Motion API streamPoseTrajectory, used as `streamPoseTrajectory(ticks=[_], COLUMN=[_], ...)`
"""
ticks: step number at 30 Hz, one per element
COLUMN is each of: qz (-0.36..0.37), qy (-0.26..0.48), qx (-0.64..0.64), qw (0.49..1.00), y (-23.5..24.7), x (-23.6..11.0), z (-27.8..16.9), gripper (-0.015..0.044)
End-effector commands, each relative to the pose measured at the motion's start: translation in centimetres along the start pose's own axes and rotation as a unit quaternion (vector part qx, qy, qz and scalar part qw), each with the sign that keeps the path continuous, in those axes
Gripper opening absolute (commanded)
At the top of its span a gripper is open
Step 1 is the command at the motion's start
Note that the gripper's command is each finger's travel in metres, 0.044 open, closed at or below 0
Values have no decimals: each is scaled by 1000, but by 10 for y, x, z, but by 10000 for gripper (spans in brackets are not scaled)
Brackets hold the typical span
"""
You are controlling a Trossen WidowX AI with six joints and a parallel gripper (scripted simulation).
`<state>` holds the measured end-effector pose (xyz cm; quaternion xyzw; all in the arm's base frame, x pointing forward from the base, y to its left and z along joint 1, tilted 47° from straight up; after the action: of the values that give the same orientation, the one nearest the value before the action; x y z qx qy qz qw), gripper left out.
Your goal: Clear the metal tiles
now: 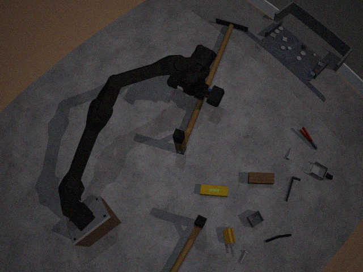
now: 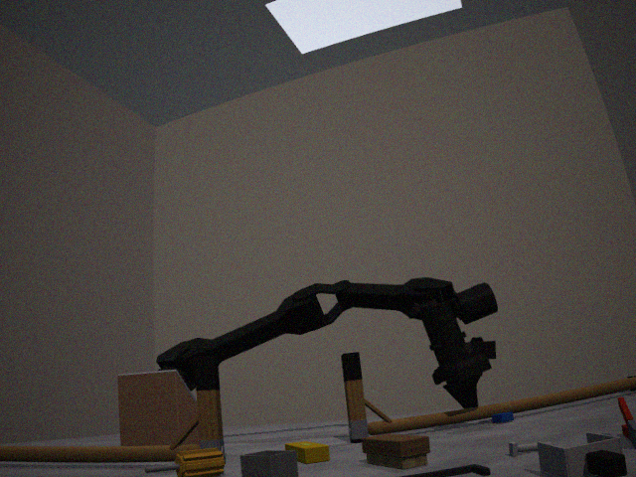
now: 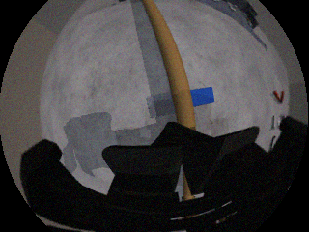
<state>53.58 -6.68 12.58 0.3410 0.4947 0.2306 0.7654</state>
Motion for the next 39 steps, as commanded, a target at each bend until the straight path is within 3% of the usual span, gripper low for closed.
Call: streamPoseTrajectory(ticks=[1,12,27,39], qz=[-3,-2,0,-26], qy=[0,-2,-13,11], qx=[-1,-2,-7,186], qw=[1000,1000,1000,982], y=[-8,-19,-10,-29], x=[2,3,-29,-57], z=[1,4,8,-9], gripper=[0,0,0,0])
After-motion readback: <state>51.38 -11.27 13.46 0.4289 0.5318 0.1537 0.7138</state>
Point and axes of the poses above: the point midway between the two fingers, 35 mm back from their tips, its own x axis out along the fingers, its own y axis across the jaws, z = x × y, the point moved 9 cm from there along -x, back along the fingers, and after that the axes turned 14 degrees about x, right-handed, at the moved point
